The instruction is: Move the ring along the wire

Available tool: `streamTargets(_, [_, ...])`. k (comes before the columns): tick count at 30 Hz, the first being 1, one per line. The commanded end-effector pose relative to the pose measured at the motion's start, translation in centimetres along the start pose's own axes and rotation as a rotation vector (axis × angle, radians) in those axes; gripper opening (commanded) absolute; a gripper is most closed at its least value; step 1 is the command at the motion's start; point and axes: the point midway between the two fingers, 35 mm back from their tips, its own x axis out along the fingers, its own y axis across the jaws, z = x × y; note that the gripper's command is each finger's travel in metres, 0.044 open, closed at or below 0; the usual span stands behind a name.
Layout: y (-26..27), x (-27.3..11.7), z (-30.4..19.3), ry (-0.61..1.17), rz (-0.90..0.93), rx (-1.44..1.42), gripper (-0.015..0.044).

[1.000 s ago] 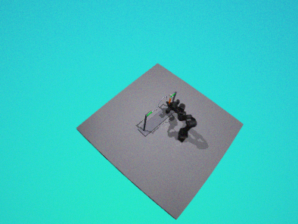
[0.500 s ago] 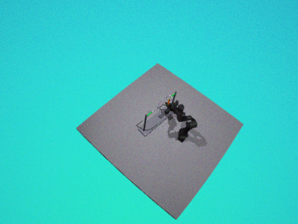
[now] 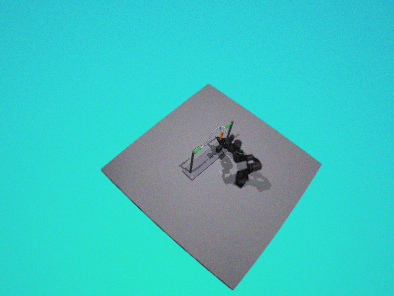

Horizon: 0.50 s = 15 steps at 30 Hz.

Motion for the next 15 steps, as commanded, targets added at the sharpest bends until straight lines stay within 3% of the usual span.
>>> streamTargets(1, [0.8, -0.1, -0.1, 0.001, -0.002, 0.038, -0.015])
streamTargets(15, [4.8, 0.0, 0.4, -0.008, 0.021, 0.261, -0.015])
